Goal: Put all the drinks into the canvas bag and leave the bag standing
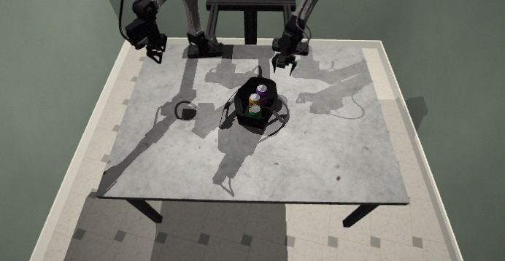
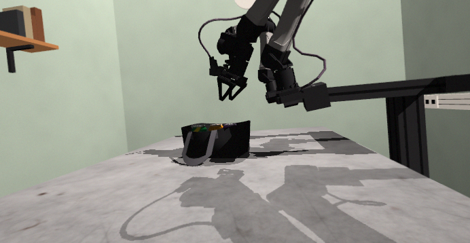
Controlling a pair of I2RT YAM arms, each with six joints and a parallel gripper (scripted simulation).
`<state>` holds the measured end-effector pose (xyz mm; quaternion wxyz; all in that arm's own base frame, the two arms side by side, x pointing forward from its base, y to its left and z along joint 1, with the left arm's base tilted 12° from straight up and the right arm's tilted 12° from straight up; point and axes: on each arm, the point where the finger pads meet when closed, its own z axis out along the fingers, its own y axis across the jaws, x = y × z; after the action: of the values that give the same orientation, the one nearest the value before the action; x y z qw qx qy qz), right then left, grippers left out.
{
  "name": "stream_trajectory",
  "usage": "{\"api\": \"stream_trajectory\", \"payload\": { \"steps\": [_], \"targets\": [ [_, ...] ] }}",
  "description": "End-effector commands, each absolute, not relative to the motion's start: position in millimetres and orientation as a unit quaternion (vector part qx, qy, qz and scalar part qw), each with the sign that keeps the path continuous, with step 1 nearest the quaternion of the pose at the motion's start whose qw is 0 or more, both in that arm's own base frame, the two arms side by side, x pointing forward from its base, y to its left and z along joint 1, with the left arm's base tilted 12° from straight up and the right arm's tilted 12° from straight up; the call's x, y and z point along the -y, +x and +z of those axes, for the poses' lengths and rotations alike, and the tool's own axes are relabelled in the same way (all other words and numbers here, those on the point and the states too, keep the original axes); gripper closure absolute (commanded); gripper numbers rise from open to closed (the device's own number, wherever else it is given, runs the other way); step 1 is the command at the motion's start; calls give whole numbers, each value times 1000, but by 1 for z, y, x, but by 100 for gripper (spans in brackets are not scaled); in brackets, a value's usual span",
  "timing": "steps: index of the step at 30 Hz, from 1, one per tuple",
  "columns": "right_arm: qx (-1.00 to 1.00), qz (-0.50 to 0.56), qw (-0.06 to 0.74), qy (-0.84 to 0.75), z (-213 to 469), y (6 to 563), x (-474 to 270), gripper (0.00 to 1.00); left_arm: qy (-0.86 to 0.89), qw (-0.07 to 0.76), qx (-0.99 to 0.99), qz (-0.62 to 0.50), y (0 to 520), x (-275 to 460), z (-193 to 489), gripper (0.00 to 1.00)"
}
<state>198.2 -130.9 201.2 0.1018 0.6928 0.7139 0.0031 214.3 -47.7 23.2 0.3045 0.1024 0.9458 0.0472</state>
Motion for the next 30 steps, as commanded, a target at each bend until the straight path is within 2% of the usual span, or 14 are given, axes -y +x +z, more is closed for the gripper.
{"api": "stream_trajectory", "payload": {
  "steps": [1,12,22,28,30],
  "targets": [
    [-710,0,112,695,206,196,131,14,131,278,-950,45,197,37,15,14],
    [-710,0,112,695,206,196,131,14,110,288,-950,44,194,9,20,14],
    [-710,0,112,695,206,196,131,14,111,284,-951,44,194,13,18,14],
    [-710,0,112,695,206,196,131,14,111,311,-943,43,208,15,35,14],
    [-710,0,112,695,206,196,131,14,112,289,-950,44,198,13,23,14]
  ]
}}
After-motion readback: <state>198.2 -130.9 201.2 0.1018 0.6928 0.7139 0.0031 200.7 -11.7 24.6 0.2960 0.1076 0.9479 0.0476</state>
